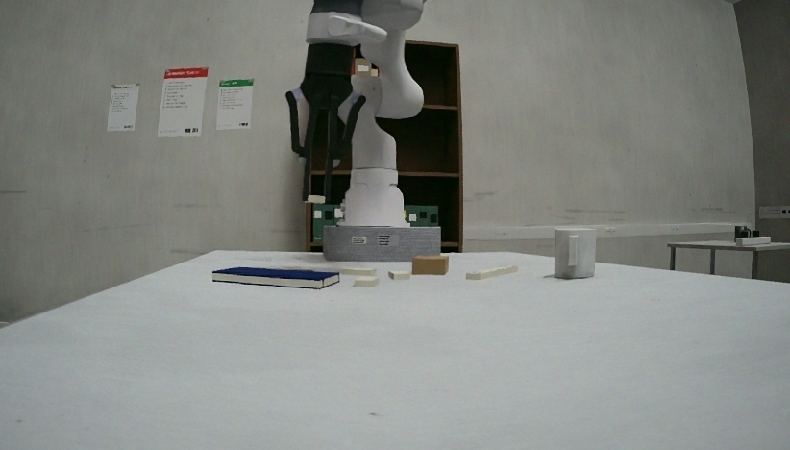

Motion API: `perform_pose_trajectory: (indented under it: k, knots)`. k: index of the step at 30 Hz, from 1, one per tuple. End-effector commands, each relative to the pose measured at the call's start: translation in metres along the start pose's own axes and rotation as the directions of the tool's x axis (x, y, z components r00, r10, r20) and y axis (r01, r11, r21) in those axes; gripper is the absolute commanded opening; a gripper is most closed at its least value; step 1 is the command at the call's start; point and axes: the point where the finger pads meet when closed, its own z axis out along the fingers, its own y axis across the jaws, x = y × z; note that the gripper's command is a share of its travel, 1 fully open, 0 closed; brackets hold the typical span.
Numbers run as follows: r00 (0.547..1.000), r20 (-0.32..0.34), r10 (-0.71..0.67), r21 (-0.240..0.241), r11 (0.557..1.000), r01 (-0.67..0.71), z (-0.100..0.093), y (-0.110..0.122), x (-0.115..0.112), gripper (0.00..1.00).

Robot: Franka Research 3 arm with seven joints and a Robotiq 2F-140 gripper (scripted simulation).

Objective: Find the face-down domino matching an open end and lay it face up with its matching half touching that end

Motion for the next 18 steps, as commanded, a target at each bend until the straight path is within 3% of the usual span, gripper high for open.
perform_pose_trajectory:
  k: [1, 5, 10, 14, 18]
  knots:
    - [0.999, 0.045, -0.009, -0.007, 1.000, 0.010, 0.000, -0.005, -0.016, 0.23]
    - [0.997, 0.060, 0.041, -0.033, 0.999, -0.039, -0.002, -0.003, -0.025, 0.23]
    - [0.976, 0.062, 0.207, -0.150, 0.969, -0.196, -0.017, 0.010, -0.051, 0.23]
    - [0.954, 0.005, 0.300, -0.260, 0.921, -0.288, -0.043, 0.033, -0.072, 0.23]
    - [0.946, -0.071, 0.317, -0.339, 0.884, -0.322, -0.088, 0.069, -0.089, 0.23]
